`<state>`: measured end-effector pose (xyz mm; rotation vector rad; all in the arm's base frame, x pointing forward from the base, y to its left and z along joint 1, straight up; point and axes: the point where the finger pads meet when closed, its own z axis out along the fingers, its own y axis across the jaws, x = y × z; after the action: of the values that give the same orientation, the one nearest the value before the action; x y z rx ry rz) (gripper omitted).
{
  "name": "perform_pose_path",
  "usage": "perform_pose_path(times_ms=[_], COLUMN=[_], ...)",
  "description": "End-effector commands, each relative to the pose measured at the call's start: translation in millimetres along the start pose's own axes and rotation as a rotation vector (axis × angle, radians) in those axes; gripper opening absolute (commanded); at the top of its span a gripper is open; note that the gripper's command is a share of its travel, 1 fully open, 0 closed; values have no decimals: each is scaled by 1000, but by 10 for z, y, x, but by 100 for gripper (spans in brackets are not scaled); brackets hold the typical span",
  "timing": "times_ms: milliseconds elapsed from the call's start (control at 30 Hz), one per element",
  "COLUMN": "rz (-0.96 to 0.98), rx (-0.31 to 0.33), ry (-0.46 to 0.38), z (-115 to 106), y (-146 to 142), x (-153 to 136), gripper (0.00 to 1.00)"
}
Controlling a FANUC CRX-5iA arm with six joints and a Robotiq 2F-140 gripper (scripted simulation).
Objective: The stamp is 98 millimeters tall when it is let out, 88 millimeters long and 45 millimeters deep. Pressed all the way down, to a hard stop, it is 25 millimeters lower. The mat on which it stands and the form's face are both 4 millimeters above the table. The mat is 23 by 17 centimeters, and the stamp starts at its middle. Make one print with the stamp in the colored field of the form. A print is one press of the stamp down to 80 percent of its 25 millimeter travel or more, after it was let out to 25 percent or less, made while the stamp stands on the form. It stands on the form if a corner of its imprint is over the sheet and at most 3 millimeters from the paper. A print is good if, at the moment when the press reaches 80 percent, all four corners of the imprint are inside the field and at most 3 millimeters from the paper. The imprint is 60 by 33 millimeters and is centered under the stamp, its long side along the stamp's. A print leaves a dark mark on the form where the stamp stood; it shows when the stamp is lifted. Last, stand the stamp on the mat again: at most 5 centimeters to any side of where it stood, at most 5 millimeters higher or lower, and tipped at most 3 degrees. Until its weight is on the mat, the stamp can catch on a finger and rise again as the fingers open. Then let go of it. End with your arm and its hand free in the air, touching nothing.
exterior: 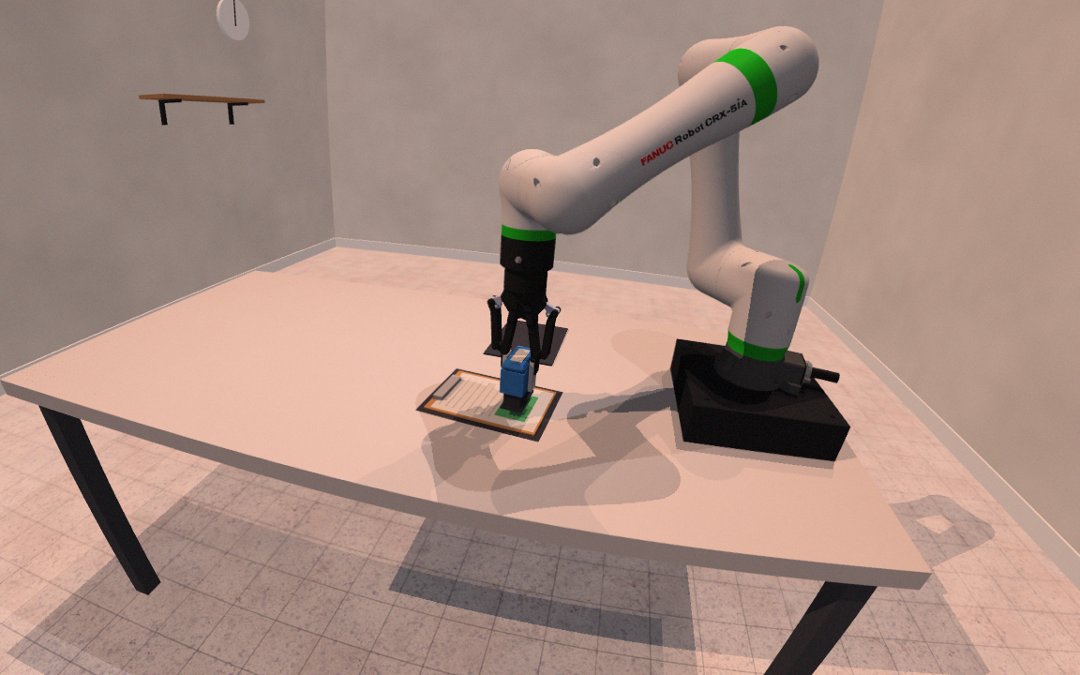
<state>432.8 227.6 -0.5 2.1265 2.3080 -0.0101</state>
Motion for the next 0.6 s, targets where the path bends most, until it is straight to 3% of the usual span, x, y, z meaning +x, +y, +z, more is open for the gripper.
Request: perform_pose_path(times_ms=[0,567], rz=[0,0], rx=[-1,-1], ry=[0,0], z=[61,138], y=[3,3], x=[1,1], gripper=[17,17])
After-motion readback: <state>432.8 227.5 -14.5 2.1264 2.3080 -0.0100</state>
